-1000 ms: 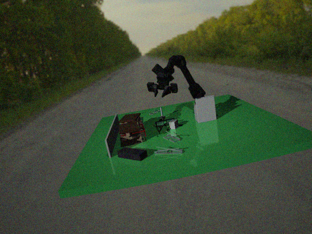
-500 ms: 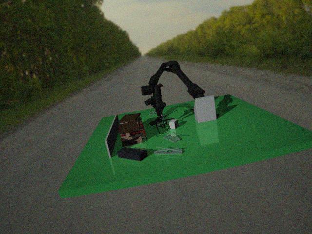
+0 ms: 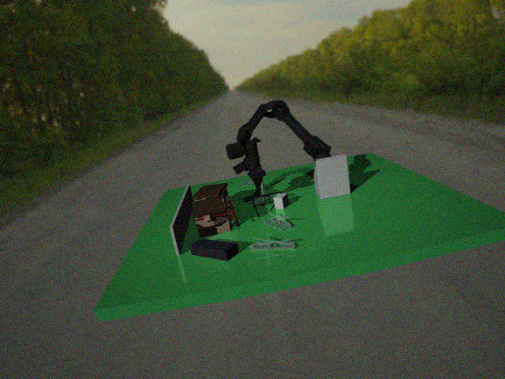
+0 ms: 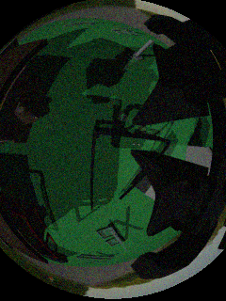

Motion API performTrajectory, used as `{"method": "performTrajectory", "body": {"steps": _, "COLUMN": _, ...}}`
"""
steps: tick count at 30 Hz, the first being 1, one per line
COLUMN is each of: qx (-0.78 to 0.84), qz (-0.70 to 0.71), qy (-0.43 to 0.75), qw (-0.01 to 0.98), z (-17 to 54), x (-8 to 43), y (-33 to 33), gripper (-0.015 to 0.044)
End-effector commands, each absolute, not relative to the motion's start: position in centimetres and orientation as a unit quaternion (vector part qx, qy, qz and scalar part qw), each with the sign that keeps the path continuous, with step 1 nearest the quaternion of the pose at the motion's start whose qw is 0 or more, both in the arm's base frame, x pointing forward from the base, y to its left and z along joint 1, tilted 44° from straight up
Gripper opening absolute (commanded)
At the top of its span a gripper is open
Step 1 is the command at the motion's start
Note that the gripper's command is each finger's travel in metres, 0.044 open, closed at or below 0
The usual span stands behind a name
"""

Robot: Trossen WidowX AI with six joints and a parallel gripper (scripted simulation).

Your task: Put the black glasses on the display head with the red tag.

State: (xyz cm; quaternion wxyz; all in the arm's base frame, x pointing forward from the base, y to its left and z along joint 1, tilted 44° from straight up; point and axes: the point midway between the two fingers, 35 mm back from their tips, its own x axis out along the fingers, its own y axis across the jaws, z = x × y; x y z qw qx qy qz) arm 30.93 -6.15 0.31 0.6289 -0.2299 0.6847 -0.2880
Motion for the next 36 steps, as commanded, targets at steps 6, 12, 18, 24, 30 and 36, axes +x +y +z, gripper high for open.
{"method": "performTrajectory", "body": {"steps": 6, "qx": -0.23, "qz": -0.29, "qy": 0.683, "qw": 0.63, "z": 0.1, "x": 31.1, "y": -6.5, "gripper": 0.012}}
{"method": "performTrajectory", "body": {"steps": 12, "qx": -0.229, "qz": -0.29, "qy": 0.683, "qw": 0.63, "z": -0.5, "x": 31.0, "y": -7.2, "gripper": 0.012}}
{"method": "performTrajectory", "body": {"steps": 18, "qx": -0.229, "qz": -0.29, "qy": 0.683, "qw": 0.63, "z": -1.2, "x": 31.0, "y": -8.0, "gripper": 0.012}}
{"method": "performTrajectory", "body": {"steps": 24, "qx": -0.229, "qz": -0.29, "qy": 0.683, "qw": 0.63, "z": -1.8, "x": 30.9, "y": -8.7, "gripper": 0.012}}
{"method": "performTrajectory", "body": {"steps": 30, "qx": -0.23, "qz": -0.291, "qy": 0.683, "qw": 0.63, "z": -2.5, "x": 30.8, "y": -9.5, "gripper": 0.012}}
{"method": "performTrajectory", "body": {"steps": 36, "qx": -0.23, "qz": -0.291, "qy": 0.682, "qw": 0.63, "z": -3.1, "x": 30.6, "y": -10.2, "gripper": 0.012}}
